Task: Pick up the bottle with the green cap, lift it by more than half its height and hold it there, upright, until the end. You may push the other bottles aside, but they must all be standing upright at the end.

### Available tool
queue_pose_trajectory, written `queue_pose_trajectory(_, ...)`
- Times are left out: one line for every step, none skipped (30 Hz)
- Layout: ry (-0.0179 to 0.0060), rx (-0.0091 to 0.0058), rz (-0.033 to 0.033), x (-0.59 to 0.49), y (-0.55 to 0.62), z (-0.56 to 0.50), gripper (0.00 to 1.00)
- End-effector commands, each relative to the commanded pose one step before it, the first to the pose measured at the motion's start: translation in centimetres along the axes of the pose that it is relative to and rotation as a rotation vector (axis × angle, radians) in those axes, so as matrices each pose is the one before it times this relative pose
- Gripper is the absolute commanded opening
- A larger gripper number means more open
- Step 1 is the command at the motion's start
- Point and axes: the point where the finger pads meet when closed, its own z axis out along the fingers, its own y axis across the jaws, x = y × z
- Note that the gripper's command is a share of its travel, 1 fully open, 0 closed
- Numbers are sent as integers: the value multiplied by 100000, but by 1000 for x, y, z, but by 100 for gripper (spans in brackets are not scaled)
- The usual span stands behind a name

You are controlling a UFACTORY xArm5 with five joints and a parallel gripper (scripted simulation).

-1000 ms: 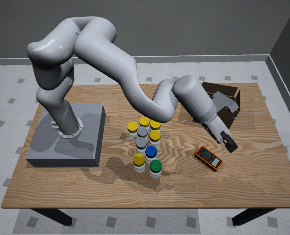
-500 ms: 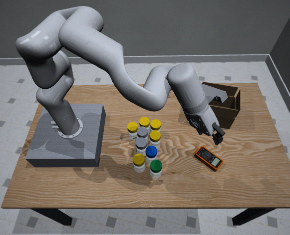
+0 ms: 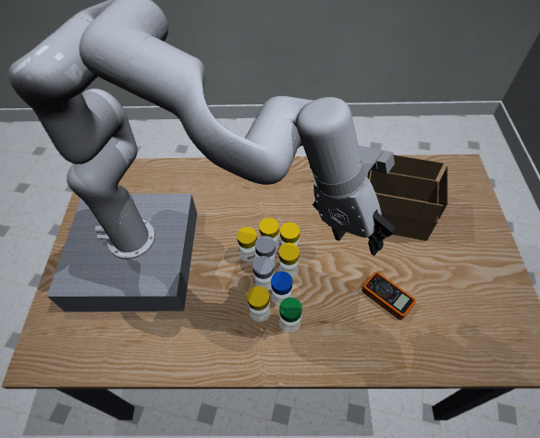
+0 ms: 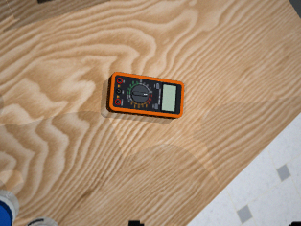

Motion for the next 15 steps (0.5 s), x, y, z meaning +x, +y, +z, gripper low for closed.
queue_pose_trajectory(-1815,4207,-7141,-531,-1601,-1274,79)
queue_pose_trajectory(0,0,0,0,0,0,79)
queue_pose_trajectory(0,0,0,0,0,0,79)
queue_pose_trajectory(-553,2188,-3214,-214,-824,-447,79)
queue_pose_trajectory(-240,1088,-1607,-97,-428,-218,79)
queue_pose_trajectory(-236,1088,-1607,-91,-433,-213,79)
queue_pose_trajectory(-208,1094,-1607,-86,-441,-211,79)
queue_pose_trajectory(-199,1096,-1607,-79,-446,-206,79)
queue_pose_trajectory(-176,1100,-1607,-73,-453,-203,79)
queue_pose_trajectory(-162,1102,-1607,-67,-459,-199,79)
queue_pose_trajectory(-143,1104,-1607,-60,-465,-196,79)
queue_pose_trajectory(-125,1107,-1607,-53,-471,-192,79)
queue_pose_trajectory(-110,1108,-1607,-46,-476,-188,79)
queue_pose_trajectory(-87,1110,-1607,-39,-482,-184,79)
queue_pose_trajectory(-77,1111,-1607,-32,-486,-180,79)
